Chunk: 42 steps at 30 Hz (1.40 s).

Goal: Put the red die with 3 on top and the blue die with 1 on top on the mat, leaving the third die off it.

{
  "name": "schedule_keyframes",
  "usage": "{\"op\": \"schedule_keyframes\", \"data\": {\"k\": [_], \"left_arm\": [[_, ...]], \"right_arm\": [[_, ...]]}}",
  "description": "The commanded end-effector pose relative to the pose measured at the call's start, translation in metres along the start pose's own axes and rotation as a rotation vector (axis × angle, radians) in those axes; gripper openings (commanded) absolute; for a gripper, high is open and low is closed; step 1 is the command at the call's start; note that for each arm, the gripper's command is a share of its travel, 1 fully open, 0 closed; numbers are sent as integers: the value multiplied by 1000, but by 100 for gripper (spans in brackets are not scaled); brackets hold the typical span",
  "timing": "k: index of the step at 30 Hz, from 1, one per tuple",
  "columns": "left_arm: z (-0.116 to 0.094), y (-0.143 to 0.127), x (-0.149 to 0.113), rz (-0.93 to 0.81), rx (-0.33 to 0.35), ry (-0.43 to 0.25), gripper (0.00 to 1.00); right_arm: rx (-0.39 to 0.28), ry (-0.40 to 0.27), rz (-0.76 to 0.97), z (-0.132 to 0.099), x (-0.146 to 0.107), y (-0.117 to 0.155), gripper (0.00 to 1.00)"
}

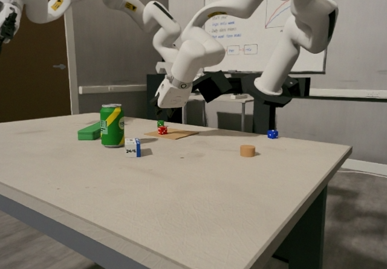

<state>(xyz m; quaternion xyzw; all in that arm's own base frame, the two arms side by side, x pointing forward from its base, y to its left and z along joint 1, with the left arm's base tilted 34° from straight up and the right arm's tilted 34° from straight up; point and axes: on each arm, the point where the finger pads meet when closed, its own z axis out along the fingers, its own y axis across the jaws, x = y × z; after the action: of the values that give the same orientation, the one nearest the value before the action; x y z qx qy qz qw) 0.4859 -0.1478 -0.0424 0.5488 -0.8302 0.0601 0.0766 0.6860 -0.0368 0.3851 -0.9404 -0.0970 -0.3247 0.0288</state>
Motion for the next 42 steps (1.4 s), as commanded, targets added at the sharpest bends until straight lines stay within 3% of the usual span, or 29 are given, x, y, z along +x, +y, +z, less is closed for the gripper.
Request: {"op": "schedule_keyframes", "data": {"k": [1,26,42], "left_arm": [[3,-1,-4,2,3,0,43],[32,-1,-32,2,3,0,43],[37,-1,-38,2,3,0,43]], "right_arm": [[-1,5,-2,-2,2,-1,100],[-1,5,-2,-2,2,-1,100],[-1,5,-2,-2,2,-1,100]]}}
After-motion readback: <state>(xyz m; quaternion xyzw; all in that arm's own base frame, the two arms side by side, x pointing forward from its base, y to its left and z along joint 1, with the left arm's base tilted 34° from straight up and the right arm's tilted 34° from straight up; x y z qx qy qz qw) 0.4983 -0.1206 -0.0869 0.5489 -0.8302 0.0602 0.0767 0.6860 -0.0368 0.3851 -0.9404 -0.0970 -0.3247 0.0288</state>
